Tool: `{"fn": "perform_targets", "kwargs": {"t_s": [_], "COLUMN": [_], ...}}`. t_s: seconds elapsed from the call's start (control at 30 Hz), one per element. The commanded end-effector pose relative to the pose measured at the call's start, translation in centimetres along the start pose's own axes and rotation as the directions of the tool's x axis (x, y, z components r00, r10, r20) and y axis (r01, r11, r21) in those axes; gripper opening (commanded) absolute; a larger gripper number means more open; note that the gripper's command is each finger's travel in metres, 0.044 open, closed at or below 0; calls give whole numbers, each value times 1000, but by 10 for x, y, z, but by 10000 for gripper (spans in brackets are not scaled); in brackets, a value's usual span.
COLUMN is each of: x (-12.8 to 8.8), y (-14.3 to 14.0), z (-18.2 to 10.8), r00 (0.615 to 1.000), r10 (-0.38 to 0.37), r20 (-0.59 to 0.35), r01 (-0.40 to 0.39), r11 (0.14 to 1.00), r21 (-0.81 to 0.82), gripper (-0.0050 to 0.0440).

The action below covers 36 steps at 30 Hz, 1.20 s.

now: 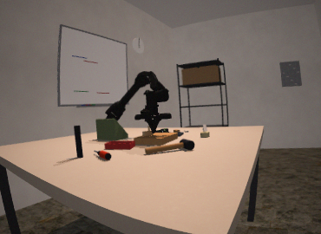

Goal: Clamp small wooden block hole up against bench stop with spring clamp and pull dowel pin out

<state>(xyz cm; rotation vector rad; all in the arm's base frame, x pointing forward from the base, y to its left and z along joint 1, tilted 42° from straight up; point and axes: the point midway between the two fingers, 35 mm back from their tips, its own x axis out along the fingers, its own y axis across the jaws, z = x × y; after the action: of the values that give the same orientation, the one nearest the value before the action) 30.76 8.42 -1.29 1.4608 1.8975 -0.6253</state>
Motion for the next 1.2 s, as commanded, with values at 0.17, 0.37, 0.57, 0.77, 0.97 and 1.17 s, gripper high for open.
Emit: {"fn": "perform_targets", "kwargs": {"t_s": [0.17,0.37,0.57,0.77,0.97,1.17], "x": [-2,-2,-1,-1,-2,-5], "y": [-15,-23,-10,-5,-8,-7], "z": [-1,-1,-1,-1,-2,-2], "r00": [1000,1000,1000,1000,1000,1000], "r10": [7,7,7,7,12,12], "r20": [2,2,2,2,3,3], "r01": [-7,-7,-7,-7,-12,-12], "r11": [1000,1000,1000,1000,1000,1000], "r21": [-7,-7,-7,-7,-16,-15], "gripper": [0,0,0,0,0,0]}}
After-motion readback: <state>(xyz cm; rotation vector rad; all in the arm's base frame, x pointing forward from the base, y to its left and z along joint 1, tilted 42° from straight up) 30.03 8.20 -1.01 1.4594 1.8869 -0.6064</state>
